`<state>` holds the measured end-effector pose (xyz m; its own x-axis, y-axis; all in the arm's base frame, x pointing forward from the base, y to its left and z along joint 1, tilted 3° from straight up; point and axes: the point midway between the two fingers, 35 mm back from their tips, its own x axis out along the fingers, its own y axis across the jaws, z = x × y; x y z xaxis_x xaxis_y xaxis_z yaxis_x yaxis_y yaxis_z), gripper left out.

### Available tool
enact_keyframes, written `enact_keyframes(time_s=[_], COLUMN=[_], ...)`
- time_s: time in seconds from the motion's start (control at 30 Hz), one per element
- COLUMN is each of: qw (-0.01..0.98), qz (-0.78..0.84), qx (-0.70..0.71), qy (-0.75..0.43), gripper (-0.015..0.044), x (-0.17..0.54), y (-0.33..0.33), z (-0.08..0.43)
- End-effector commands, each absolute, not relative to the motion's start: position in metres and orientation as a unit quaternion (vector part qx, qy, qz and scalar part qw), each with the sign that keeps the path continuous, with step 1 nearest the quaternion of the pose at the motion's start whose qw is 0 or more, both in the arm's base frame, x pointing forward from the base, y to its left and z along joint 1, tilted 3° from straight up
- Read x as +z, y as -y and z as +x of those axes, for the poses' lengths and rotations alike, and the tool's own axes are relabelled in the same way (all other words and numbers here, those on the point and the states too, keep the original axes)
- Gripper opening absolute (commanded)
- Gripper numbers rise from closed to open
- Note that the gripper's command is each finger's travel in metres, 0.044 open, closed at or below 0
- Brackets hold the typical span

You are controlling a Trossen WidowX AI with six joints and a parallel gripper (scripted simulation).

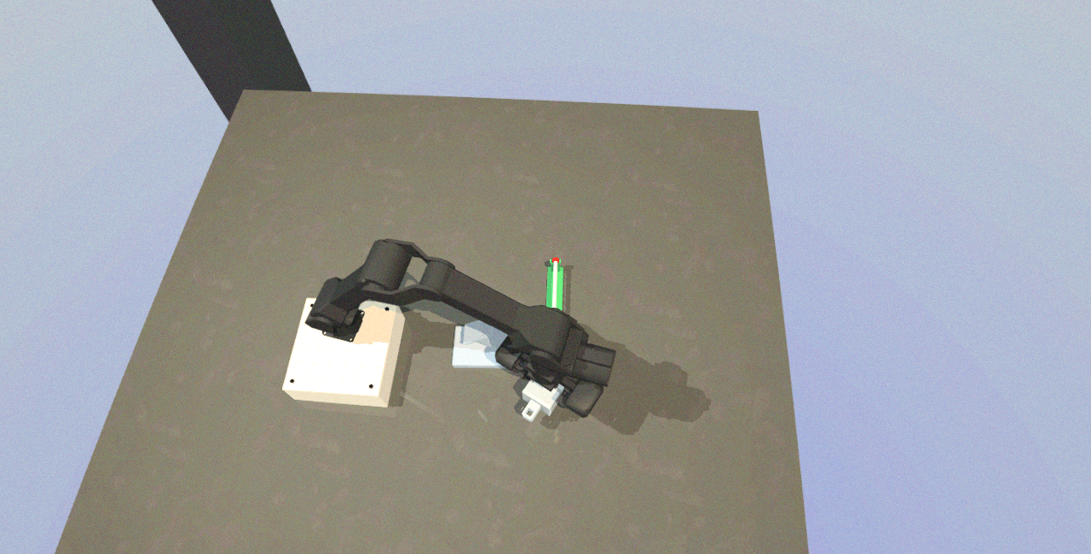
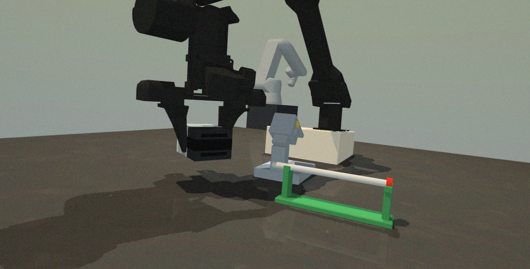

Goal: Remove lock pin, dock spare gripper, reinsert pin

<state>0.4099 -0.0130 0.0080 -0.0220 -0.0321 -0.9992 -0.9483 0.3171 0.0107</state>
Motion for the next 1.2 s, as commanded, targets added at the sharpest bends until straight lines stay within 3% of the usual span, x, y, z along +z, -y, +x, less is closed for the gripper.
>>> enact_keyframes(time_s=[0.0,1.17], qw=[0.538,0.3], qz=[-0.452,-0.636], qx=[0.438,0.632], qy=[-0.56,-0.326], gripper=[0.0,0.0], x=[0.0116,0.014], y=[0.0136,0.0152], z=[0.4099,0.4025])
